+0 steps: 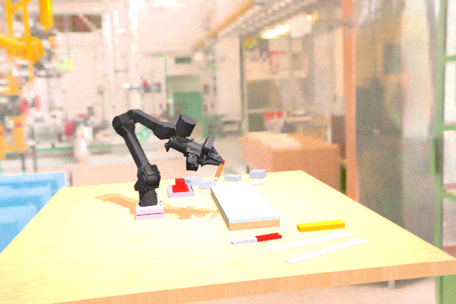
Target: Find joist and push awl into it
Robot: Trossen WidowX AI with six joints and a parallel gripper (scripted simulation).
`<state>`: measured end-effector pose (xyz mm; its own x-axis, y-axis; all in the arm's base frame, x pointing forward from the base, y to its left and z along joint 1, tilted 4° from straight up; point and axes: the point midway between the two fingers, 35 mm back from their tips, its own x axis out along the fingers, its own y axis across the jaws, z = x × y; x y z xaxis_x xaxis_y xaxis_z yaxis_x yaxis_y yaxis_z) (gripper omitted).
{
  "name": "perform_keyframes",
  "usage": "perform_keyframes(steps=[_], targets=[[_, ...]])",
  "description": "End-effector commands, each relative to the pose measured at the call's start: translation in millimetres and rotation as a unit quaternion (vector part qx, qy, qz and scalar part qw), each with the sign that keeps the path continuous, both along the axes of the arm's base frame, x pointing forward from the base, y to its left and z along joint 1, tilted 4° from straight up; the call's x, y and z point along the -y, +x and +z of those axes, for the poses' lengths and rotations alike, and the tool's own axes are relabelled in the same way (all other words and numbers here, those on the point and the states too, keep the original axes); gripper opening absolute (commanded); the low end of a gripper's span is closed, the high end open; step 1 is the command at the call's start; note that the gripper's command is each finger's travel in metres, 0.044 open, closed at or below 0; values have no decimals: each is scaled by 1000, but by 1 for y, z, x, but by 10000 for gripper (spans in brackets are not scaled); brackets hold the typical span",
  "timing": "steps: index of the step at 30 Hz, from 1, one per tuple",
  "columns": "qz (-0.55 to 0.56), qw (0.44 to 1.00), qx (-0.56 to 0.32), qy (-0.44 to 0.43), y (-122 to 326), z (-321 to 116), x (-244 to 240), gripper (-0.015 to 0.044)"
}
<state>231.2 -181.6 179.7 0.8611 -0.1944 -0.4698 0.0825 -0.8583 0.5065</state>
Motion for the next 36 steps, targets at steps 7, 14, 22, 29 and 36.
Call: perform_keyframes(steps=[7, 14, 22, 29, 36], targets=[[-46, 989, 91, 110, 2, 19, -3, 0], [-66, 969, 147, 189, 2, 32, -7, 0], [-74, 954, 172, 233, 2, 38, -8, 0], [-41, 969, 161, 185, 11, 37, -14, 0], [-13, 988, 137, 71, 20, 33, -11, 0]])
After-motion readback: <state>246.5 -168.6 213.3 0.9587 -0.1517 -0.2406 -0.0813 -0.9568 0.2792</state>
